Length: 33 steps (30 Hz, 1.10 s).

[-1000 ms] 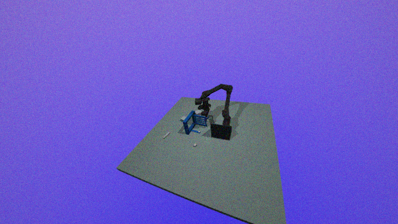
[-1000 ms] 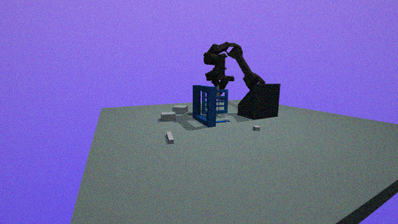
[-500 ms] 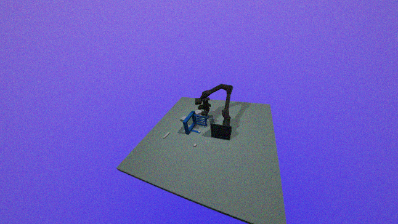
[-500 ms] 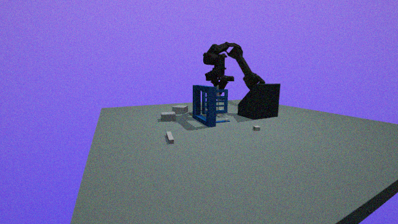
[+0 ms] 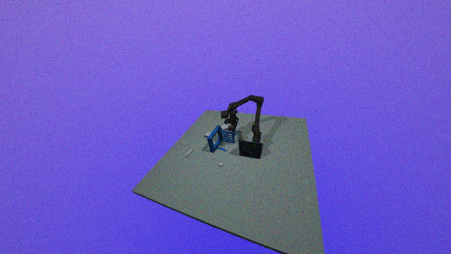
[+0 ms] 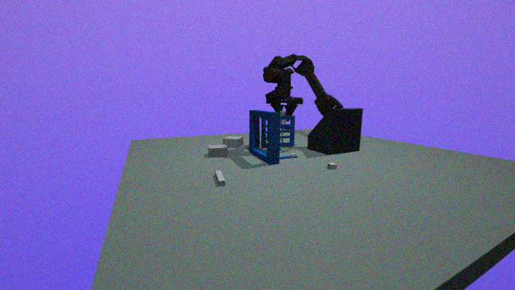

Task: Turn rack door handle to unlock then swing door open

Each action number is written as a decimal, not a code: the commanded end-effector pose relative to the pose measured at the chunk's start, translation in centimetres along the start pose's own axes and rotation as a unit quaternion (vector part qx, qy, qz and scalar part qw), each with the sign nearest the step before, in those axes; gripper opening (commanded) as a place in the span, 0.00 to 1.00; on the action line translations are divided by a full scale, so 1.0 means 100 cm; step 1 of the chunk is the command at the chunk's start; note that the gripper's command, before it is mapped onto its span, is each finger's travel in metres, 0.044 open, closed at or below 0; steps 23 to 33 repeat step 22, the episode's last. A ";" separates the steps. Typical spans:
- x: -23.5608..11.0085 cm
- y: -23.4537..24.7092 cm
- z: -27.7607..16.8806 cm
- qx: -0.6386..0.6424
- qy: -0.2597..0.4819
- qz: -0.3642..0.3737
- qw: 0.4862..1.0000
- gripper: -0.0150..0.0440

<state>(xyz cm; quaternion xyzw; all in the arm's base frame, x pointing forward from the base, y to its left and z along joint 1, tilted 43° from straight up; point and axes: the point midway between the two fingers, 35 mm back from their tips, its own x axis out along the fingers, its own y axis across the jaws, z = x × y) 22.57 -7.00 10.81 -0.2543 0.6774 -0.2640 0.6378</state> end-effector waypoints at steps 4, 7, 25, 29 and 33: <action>-0.009 0.000 0.001 0.003 0.000 0.002 1.000 0.75; -0.013 0.001 0.002 0.003 0.000 0.002 1.000 0.75; -0.035 0.001 0.002 0.004 0.000 0.003 1.000 0.75; -0.035 0.001 0.002 0.004 0.000 0.003 1.000 0.75; -0.035 0.001 0.002 0.004 0.000 0.003 1.000 0.75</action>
